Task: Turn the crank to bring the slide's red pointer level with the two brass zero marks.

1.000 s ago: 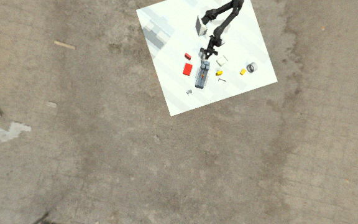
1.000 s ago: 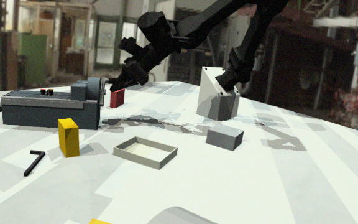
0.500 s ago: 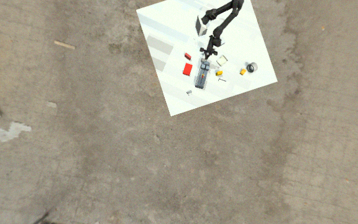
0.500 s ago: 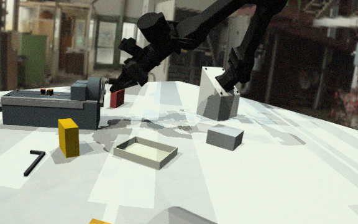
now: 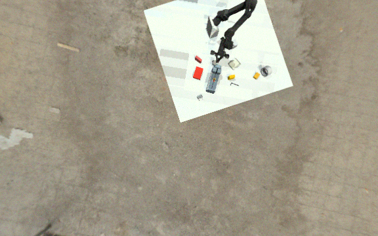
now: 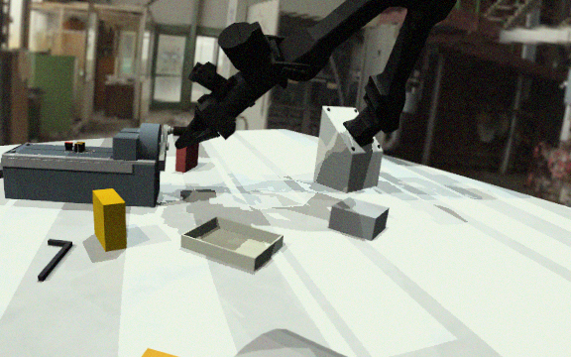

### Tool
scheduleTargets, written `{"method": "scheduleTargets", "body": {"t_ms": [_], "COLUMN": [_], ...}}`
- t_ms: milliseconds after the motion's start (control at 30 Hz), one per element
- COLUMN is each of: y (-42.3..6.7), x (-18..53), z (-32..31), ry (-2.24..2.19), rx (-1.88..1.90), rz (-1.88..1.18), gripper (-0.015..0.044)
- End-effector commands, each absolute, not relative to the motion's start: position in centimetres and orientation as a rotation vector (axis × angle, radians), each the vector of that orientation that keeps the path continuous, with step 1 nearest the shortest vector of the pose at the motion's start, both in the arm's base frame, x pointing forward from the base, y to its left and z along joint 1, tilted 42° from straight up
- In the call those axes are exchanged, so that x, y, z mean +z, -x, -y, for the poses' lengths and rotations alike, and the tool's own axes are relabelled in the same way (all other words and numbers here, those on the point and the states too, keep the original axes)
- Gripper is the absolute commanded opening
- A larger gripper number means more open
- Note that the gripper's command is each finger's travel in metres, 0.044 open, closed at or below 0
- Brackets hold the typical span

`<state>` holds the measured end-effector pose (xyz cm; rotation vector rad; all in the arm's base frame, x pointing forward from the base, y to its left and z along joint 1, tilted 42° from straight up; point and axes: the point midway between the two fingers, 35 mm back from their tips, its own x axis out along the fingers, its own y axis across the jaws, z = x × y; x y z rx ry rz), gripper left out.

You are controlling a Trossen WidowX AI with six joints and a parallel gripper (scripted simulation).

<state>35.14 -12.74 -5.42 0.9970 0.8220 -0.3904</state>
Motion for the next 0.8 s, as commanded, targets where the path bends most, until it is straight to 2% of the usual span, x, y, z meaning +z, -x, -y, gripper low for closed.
{"method": "scheduleTargets", "body": {"t_ms": [0,767], "y": [-34.8,-34.8], "x": [-6.3,-7.7], "z": [12.7,11.9], "ry": [-0.993,-0.994], "rx": [-0.405,-0.405], "rz": [-0.838,-0.838], "gripper": [0.0,0.0]}}
